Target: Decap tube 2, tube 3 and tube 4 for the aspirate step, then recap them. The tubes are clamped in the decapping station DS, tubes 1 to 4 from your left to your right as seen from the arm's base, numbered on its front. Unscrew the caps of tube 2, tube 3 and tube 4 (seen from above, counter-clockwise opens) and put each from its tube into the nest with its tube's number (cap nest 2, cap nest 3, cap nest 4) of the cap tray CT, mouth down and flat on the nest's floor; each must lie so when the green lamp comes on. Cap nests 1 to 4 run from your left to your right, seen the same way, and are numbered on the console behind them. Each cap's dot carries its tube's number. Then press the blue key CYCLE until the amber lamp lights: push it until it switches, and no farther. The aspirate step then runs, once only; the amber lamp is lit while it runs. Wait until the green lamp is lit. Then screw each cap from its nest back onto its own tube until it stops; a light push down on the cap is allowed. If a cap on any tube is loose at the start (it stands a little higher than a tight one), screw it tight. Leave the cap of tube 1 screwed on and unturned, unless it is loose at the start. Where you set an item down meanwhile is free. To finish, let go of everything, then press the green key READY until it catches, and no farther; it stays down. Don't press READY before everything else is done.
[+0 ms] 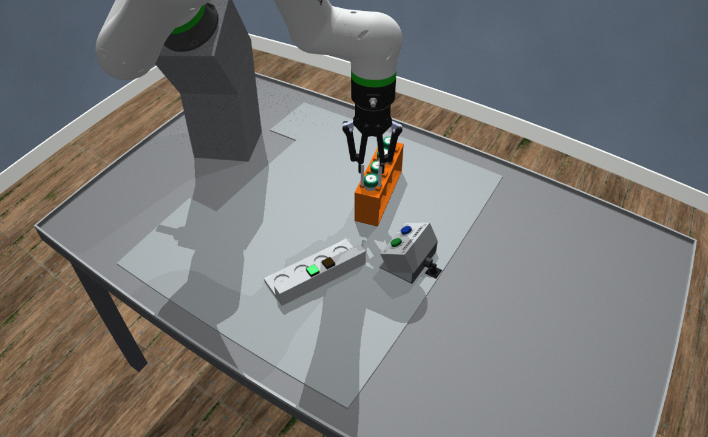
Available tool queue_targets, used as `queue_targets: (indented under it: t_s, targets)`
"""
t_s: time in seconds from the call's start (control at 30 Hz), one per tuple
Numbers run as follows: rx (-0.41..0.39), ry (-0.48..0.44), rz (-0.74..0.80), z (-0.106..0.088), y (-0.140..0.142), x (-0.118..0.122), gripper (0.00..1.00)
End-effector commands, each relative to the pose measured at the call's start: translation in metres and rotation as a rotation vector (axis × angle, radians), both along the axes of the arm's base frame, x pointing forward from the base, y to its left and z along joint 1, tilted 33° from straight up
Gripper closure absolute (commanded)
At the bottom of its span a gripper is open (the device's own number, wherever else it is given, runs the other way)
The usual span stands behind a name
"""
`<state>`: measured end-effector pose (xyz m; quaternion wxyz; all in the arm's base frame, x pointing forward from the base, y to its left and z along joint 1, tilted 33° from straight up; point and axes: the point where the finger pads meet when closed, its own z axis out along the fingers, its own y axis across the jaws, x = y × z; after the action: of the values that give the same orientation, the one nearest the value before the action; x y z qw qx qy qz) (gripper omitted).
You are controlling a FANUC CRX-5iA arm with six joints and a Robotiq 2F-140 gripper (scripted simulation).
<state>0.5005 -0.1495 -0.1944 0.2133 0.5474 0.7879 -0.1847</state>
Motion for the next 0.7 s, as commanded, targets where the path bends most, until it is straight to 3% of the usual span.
queue_targets:
  t_s: [0.0, 0.33, 0.6, 0.63, 0.67]
  targets:
    - [0.013, -0.052, -0.084, -0.0001, -0.0002, 0.0000, 1.00]
    - [0.079, -0.310, -0.498, -0.0005, -0.0004, 0.0001, 1.00]
    - [0.080, -0.315, -0.506, -0.0005, -0.0004, 0.0001, 1.00]
    - [0.080, -0.315, -0.506, -0.0005, -0.0004, 0.0001, 0.65]
    - [0.080, -0.315, -0.506, -0.0005, -0.0004, 0.0001, 0.65]
